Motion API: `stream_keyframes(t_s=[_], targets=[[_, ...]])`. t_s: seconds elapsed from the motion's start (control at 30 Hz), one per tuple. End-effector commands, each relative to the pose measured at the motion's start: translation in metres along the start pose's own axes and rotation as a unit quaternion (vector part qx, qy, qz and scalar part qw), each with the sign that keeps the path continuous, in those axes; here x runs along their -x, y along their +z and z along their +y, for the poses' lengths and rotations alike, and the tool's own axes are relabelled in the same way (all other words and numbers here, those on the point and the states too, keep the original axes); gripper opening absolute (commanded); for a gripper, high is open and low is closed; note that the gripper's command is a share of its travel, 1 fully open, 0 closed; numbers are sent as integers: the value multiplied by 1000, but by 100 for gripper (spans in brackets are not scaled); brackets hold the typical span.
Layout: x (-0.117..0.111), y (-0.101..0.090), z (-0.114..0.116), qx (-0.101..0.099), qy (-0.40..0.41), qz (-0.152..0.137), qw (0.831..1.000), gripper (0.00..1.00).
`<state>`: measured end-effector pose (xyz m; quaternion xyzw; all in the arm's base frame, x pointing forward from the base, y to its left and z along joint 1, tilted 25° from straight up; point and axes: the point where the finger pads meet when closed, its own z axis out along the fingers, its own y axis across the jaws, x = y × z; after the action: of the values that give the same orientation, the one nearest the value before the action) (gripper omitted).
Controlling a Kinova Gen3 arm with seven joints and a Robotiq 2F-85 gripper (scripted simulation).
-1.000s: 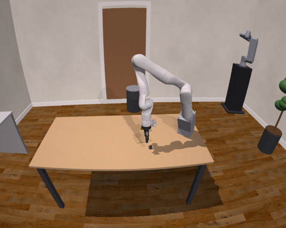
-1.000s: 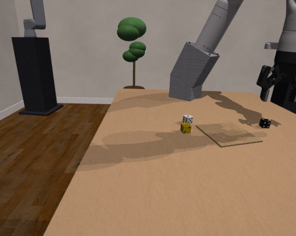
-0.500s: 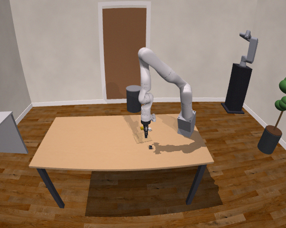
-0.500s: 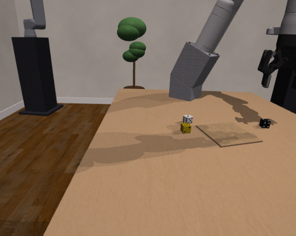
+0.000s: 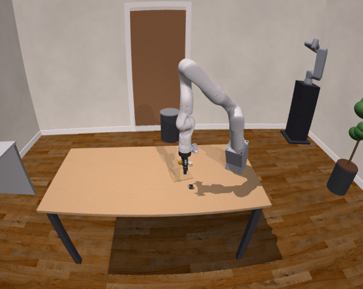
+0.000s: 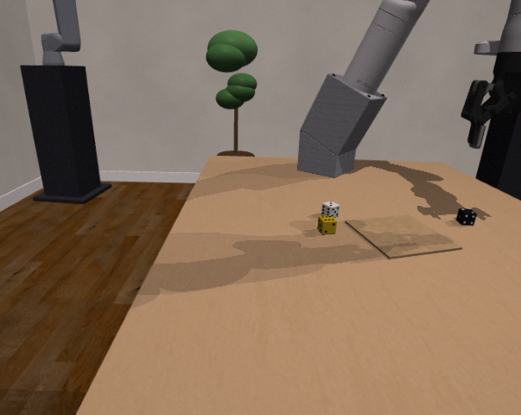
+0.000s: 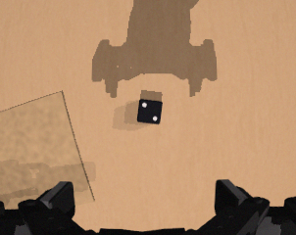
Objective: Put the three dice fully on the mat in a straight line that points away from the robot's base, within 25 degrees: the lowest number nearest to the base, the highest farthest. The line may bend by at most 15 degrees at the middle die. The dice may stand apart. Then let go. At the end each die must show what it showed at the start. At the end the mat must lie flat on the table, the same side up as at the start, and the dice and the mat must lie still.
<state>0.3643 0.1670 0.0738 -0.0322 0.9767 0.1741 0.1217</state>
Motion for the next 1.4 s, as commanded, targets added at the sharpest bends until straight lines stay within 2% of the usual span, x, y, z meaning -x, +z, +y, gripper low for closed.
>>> stream_keyframes(t_s=[0.0,0.3,0.63,1.37], targets=[[1,-1,1,0,-2,-1,1000,100],[-3,1,1,-1,2,1,1000,100],[-40,8,3,-4,54,5,999,100],[-45,6,6,1,69,-1,998,100]])
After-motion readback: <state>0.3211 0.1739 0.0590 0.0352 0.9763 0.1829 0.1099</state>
